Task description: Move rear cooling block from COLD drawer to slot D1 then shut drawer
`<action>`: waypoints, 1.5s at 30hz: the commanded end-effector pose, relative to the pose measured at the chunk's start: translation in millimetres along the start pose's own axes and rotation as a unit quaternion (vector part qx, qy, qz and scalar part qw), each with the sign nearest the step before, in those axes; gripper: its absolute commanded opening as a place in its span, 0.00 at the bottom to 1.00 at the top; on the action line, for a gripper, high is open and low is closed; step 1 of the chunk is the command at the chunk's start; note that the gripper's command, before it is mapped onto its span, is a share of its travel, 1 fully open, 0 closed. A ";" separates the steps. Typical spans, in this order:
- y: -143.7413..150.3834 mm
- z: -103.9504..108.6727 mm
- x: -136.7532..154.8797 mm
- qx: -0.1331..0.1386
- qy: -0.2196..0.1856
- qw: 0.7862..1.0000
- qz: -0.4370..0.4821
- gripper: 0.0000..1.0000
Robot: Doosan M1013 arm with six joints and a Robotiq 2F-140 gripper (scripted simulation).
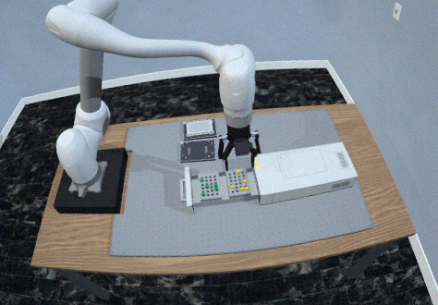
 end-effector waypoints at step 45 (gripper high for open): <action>7.4 -41.7 -1.0 -0.001 0.000 1.000 0.000 0.66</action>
Point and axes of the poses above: the point where the finger pads meet when closed, its own z axis back along the fingers, its own y axis across the jaws, x = y × z, the point moved 1 cm from there along z, back along the fingers, and after that the axes turned 5 degrees about -z, right-handed, at the moved point
